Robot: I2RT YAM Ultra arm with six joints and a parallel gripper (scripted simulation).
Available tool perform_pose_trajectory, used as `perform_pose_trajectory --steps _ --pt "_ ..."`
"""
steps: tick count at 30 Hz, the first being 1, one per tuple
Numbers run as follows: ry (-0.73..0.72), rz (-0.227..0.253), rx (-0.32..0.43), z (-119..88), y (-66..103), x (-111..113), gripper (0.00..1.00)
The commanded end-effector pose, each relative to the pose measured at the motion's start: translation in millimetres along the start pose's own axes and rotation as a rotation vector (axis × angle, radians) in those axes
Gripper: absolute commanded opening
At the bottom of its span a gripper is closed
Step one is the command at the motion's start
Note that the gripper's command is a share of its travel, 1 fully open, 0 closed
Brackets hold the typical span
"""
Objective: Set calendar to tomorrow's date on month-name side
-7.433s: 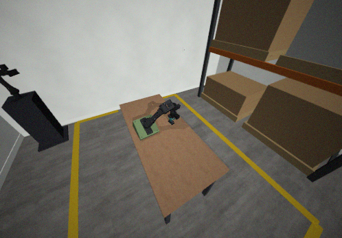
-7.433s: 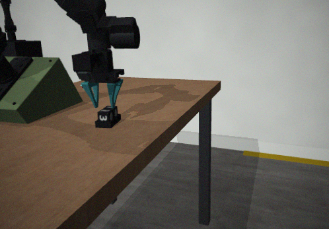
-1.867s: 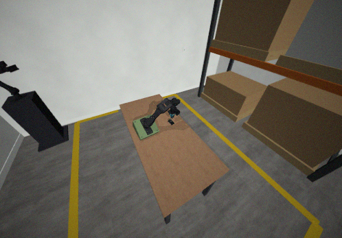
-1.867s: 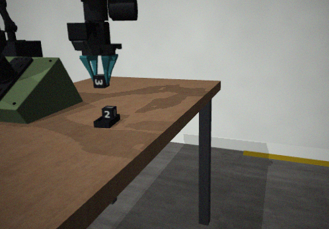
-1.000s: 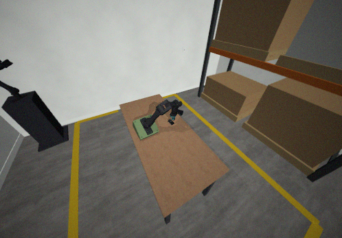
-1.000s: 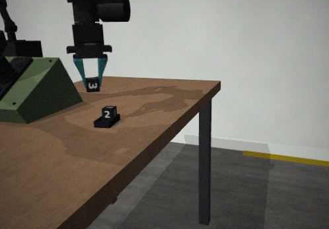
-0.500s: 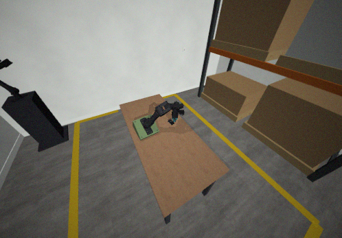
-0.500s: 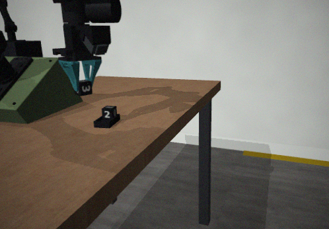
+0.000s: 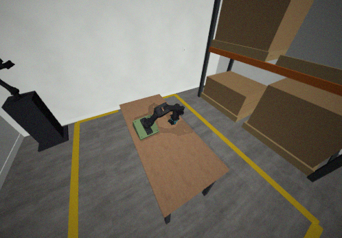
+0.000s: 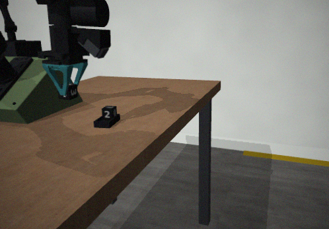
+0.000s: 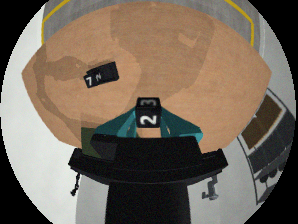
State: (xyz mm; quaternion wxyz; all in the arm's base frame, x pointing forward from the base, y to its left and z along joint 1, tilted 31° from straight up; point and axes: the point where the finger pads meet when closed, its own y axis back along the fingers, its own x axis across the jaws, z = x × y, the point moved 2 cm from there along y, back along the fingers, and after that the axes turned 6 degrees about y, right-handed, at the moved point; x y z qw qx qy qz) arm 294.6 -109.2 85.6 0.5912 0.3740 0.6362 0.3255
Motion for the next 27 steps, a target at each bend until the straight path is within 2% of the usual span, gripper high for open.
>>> perform_pose_trajectory --steps 1,7,14,27 --pt "0.16 -0.015 -0.067 10.7 8.6 -6.0 0.27" --pt "0.326 -0.022 -0.065 5.5 7.6 -15.4 0.27" --pt "0.377 -0.025 -0.064 3.8 7.3 -18.3 0.27" --pt "0.378 -0.025 -0.064 3.8 7.3 -18.3 0.27"
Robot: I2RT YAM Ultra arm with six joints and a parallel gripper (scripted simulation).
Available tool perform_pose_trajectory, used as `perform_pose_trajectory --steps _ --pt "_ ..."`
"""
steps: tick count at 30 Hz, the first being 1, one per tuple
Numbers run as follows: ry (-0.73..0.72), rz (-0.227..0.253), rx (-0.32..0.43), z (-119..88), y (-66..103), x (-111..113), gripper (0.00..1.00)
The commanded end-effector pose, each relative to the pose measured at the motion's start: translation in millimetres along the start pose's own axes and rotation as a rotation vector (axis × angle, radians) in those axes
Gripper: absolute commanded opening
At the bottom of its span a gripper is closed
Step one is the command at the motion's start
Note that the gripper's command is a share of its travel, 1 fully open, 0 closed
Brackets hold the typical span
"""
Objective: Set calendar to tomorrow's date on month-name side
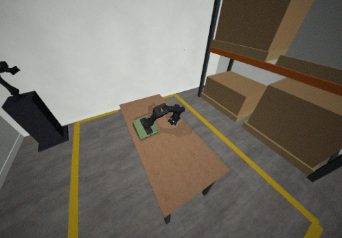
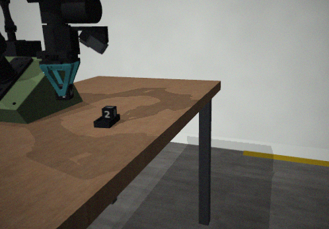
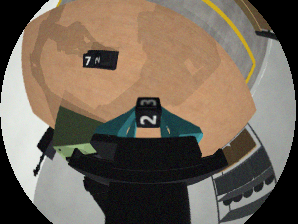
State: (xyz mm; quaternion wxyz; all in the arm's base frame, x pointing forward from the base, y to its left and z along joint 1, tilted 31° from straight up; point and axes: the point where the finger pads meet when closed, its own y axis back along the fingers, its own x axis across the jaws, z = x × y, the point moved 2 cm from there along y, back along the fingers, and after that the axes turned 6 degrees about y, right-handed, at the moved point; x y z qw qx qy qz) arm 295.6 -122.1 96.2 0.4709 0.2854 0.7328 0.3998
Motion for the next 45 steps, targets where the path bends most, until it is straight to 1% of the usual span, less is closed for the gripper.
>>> perform_pose_trajectory --steps 1,7,10,14,16,25,28,31,37,45 --pt "-0.004 -0.009 -0.015 2.6 4.4 -3.0 0.27" --pt "-0.004 -0.009 -0.016 2.7 -0.7 -3.1 0.27" --pt "-0.004 -0.009 -0.016 2.7 -8.5 -3.3 0.27" --pt "-0.004 -0.009 -0.016 2.8 -24.2 -3.7 0.27" --pt "-0.004 -0.009 -0.016 2.8 -24.2 -3.7 0.27" --pt "-0.004 -0.01 -0.015 3.0 -67.7 -4.6 0.27" --pt "-0.004 -0.01 -0.015 3.1 -79.3 -4.9 0.27" --pt "-0.004 -0.01 -0.015 3.1 -87.3 -5.0 0.27" --pt "-0.004 -0.01 -0.015 3.1 -92.1 -5.1 0.27" --pt "-0.004 -0.01 -0.015 3.1 -92.6 -5.2 0.27"
